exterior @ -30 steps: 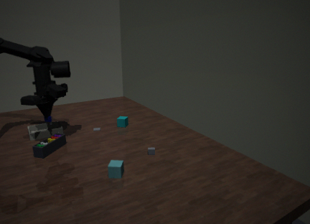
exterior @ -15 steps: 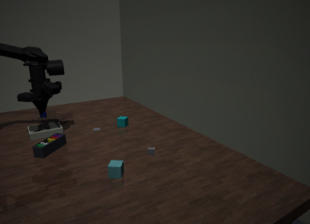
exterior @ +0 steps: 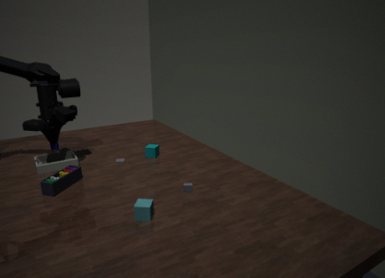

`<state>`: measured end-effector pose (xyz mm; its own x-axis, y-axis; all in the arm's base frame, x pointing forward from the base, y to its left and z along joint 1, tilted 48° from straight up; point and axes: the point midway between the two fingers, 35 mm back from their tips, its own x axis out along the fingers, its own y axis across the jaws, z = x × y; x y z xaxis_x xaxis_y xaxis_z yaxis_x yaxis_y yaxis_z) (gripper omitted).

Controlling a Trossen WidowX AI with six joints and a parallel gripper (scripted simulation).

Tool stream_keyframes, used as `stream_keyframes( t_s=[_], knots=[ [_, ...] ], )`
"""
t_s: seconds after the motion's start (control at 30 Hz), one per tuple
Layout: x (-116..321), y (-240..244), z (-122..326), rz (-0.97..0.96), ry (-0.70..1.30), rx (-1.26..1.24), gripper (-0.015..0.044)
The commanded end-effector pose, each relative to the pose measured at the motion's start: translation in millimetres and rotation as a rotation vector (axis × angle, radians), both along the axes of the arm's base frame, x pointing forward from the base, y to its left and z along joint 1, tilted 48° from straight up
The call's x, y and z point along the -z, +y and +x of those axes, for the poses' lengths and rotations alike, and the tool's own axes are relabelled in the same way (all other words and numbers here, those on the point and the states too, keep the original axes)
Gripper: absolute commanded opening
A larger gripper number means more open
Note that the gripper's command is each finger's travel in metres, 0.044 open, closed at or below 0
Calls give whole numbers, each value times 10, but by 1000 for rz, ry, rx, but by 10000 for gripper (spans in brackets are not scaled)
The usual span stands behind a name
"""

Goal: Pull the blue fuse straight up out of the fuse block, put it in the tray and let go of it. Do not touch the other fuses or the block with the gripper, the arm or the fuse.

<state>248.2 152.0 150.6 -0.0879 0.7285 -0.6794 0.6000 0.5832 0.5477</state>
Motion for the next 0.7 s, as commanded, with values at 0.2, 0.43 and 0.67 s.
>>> stream_keyframes(
  t_s=[0.2,0.43,0.67],
  knots=[
    [118,131,-35,6,7,2,0],
    [126,148,-27,4,1,-1,26],
    [126,148,-27,4,1,-1,210]
  ],
)
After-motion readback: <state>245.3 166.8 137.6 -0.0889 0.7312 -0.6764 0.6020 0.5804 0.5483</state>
